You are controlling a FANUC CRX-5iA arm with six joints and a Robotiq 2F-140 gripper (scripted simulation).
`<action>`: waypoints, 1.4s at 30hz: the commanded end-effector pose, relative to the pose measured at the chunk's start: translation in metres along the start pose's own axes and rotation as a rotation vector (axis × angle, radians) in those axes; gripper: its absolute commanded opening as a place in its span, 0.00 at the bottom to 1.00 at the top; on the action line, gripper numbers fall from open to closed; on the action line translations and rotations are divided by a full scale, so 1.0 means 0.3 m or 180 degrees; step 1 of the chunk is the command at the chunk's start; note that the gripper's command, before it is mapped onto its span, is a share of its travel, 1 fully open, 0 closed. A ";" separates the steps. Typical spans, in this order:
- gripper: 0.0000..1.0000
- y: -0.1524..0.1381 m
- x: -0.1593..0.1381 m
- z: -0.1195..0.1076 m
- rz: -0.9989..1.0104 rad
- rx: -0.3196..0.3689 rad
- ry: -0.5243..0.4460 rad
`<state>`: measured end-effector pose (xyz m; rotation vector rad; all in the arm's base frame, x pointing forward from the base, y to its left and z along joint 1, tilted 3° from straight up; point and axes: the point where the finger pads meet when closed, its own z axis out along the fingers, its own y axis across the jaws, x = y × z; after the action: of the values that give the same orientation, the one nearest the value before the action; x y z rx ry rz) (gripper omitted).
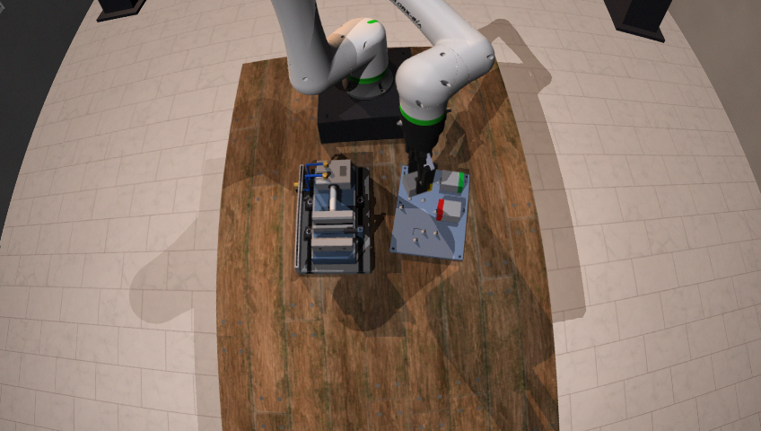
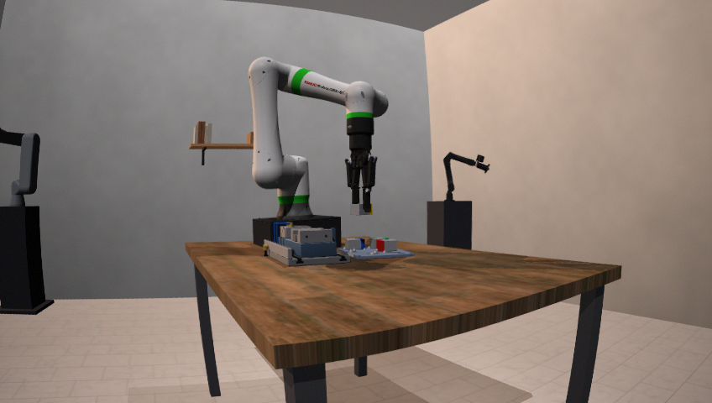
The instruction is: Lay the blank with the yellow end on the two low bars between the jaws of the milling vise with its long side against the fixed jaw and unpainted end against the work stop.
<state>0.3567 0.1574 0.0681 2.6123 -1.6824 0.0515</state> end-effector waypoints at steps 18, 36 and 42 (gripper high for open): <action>0.10 -0.002 0.000 -0.003 -0.0862 0.0005 -0.0001; 0.10 -0.002 0.000 -0.003 -0.1599 0.0004 -0.0004; 0.10 -0.002 0.000 -0.003 -0.1883 0.0003 -0.0008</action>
<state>0.3567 0.1574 0.0685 2.9665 -0.9002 0.0335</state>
